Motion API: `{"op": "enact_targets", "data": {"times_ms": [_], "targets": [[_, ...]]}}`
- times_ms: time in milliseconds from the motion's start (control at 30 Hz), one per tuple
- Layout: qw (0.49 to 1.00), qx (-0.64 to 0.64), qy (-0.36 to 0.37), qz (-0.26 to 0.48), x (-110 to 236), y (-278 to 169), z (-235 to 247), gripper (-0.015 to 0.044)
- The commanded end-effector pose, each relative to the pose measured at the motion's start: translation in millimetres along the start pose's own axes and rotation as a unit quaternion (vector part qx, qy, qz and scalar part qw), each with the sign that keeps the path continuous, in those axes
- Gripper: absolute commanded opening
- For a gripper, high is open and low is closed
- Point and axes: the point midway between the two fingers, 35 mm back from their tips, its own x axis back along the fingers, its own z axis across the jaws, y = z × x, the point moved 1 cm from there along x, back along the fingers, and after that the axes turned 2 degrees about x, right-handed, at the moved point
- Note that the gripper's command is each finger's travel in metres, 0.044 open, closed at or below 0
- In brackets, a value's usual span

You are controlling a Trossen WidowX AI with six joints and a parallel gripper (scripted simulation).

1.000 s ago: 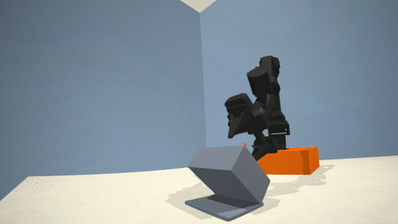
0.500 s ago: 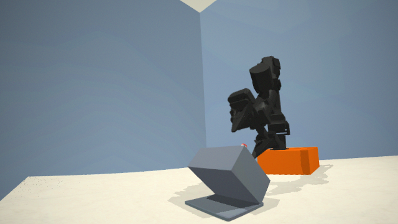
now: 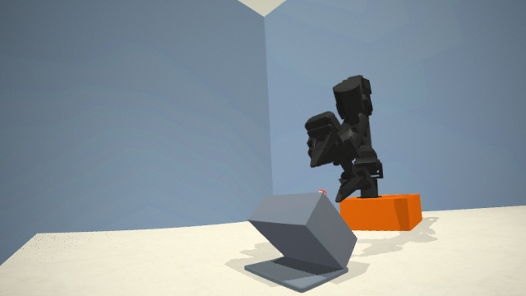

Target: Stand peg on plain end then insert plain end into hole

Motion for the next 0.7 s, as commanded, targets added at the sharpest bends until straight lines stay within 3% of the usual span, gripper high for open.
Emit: {"op": "enact_targets", "data": {"times_ms": [0, 667], "targets": [[1.0, -0.004, 0.004, -0.001, 6.0, 0.1, 1.9, 0.044], [1.0, -0.002, 0.003, 0.0, 28.5, -0.7, 1.1, 0.044]]}}
